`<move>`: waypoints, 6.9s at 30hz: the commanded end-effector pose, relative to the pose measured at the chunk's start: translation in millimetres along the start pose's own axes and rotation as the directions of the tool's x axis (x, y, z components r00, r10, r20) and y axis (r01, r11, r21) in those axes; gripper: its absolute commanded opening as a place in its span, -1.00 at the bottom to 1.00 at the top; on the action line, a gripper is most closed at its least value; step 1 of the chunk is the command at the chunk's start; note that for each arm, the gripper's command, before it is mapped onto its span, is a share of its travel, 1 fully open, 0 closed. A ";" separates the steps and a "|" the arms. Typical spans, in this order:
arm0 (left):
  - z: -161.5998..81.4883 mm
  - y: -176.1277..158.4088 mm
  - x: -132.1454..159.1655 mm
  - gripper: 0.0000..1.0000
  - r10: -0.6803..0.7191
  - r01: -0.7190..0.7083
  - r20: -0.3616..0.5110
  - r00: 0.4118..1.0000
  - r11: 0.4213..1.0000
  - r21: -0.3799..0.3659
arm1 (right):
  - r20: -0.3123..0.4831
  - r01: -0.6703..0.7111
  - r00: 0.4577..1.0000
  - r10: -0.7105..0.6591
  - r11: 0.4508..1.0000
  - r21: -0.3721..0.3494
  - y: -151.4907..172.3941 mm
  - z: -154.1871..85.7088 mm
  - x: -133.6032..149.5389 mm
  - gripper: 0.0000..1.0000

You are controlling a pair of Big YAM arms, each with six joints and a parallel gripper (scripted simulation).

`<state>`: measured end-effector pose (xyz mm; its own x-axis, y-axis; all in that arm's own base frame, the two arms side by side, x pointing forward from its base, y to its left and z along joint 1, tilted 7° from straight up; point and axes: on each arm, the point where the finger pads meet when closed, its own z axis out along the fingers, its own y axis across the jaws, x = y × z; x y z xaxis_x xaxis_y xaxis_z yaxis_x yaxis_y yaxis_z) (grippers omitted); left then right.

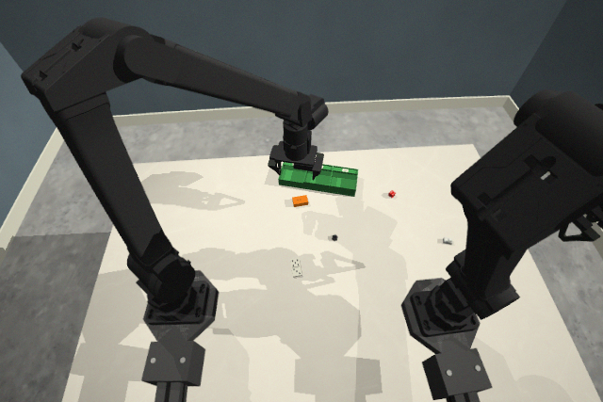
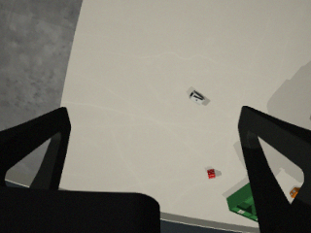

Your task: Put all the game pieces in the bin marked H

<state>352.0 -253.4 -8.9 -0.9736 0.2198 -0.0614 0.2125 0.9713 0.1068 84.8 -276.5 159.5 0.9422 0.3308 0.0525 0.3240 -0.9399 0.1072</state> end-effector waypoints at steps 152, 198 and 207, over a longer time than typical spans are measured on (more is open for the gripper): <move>66.6 -55.2 192.4 -0.21 -0.377 0.376 0.017 0.926 0.925 0.051 | 0.000 -0.019 1.000 0.019 1.000 -0.002 -4.9 -4.6 -2.4 1.00; 123.6 -42.9 201.8 -0.21 -0.352 0.352 0.009 0.936 0.936 0.020 | 0.000 -0.019 1.000 0.019 1.000 -0.002 -4.9 -4.6 -2.4 1.00; 132.2 -47.7 198.3 -0.21 -0.350 0.350 0.010 0.937 0.936 0.023 | 0.000 -0.019 1.000 0.019 1.000 -0.002 -4.9 -4.6 -2.4 1.00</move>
<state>149.4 -232.7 -154.7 -0.9865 -0.1349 -0.0934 -0.1422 0.9868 0.0772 84.8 -276.5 159.5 0.9422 0.3308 0.0525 0.3240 -0.9399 0.1072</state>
